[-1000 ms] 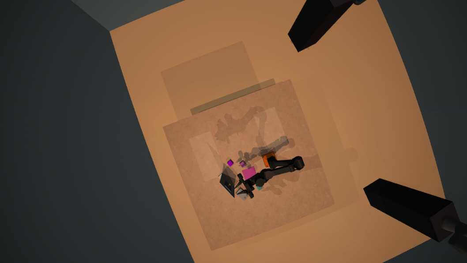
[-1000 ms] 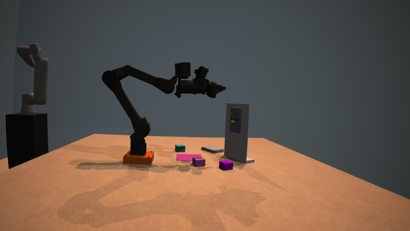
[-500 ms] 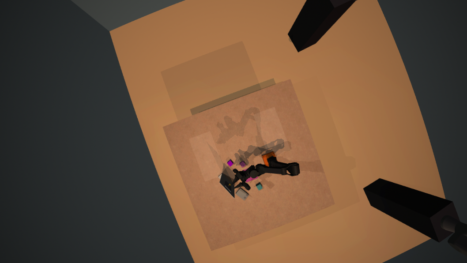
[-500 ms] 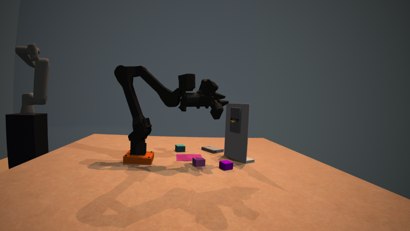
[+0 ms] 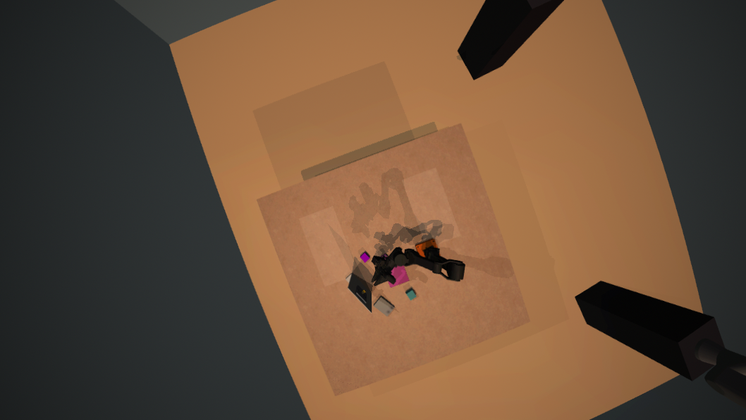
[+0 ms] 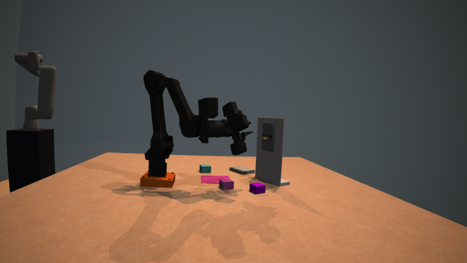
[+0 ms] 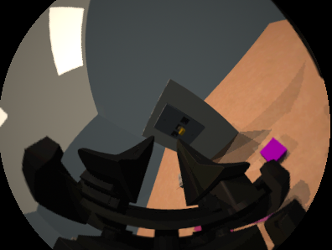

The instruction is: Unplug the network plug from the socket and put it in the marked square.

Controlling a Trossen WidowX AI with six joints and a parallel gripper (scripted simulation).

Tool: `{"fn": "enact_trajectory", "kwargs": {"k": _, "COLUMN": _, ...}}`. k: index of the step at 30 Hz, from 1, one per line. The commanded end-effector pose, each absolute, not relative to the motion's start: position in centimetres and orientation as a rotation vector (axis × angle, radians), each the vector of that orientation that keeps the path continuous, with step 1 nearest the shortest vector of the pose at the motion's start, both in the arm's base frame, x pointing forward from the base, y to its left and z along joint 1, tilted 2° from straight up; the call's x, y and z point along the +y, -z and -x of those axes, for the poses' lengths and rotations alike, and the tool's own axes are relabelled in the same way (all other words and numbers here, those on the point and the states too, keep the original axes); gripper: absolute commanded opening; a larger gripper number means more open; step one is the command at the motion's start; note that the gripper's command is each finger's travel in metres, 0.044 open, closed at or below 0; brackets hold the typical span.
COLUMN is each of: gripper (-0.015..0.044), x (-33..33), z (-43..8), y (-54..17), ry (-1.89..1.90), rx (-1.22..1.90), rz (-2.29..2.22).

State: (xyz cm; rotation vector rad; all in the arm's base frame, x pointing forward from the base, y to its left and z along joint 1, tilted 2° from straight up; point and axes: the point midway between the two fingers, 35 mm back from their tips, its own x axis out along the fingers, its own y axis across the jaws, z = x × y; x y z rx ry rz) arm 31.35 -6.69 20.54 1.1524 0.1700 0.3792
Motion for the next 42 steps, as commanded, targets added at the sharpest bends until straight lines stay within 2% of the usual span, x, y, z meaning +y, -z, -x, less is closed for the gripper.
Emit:
{"fn": "enact_trajectory", "kwargs": {"k": 1, "gripper": 0.0156, "x": -7.1, "z": -29.9, "y": -18.6, "ry": -0.403, "rx": 0.252, "rz": -1.306}}
{"fn": "enact_trajectory", "kwargs": {"k": 8, "gripper": 0.0156, "x": -7.4, "z": -27.4, "y": -16.4, "ry": -0.427, "rx": 0.367, "rz": -1.501}}
{"fn": "enact_trajectory", "kwargs": {"k": 17, "gripper": 0.0156, "x": -7.4, "z": -27.4, "y": -16.4, "ry": -0.427, "rx": 0.370, "rz": -1.506}}
{"fn": "enact_trajectory", "kwargs": {"k": 30, "gripper": 0.0156, "x": -6.0, "z": -32.9, "y": -16.7, "ry": -0.431, "rx": 0.366, "rz": -1.506}}
{"fn": "enact_trajectory", "kwargs": {"k": 42, "gripper": 0.0156, "x": -5.8, "z": -34.1, "y": -16.8, "ry": -0.432, "rx": 0.365, "rz": -1.506}}
